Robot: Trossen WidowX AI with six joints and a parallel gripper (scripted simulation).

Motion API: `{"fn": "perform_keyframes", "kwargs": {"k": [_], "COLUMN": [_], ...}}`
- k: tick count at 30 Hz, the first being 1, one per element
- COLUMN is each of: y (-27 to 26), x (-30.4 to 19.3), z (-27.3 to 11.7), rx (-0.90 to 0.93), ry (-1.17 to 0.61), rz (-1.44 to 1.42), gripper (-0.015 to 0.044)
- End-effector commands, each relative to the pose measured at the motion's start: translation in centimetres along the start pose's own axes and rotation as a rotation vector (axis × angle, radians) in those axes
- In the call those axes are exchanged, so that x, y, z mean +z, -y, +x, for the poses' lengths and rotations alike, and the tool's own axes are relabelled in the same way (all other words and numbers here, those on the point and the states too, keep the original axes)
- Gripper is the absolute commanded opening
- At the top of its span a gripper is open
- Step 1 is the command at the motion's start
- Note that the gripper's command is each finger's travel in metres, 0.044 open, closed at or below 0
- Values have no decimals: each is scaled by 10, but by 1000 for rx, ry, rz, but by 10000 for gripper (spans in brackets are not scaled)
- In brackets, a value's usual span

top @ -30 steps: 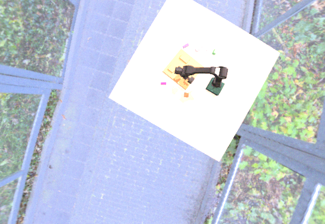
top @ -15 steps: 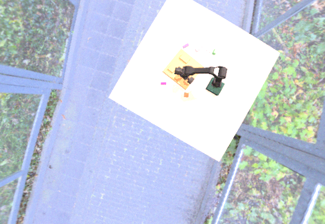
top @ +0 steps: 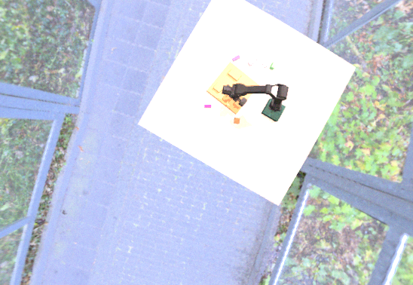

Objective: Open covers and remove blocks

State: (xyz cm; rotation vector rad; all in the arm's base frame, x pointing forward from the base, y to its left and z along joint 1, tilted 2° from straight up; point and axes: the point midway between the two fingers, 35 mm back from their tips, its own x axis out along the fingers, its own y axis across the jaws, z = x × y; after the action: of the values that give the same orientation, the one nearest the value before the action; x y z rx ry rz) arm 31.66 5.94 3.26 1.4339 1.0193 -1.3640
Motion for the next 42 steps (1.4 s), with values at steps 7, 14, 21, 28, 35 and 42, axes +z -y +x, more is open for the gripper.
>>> {"fn": "perform_keyframes", "kwargs": {"k": [7, 14, 21, 28, 35, 42], "y": [-1, -2, -3, -3, -3, -3], "x": [11, 18, 25, 32, 40, 47], "z": [1, 1, 1, 1, 1, 1], "rx": [-1, -1, -1, -1, -1, -1], "ry": [3, 4, 4, 5, 6, 6], "rz": [-1, -1, -1, -1, -1, -1], "gripper": [0, 0, 0, 0, 0, 0]}}
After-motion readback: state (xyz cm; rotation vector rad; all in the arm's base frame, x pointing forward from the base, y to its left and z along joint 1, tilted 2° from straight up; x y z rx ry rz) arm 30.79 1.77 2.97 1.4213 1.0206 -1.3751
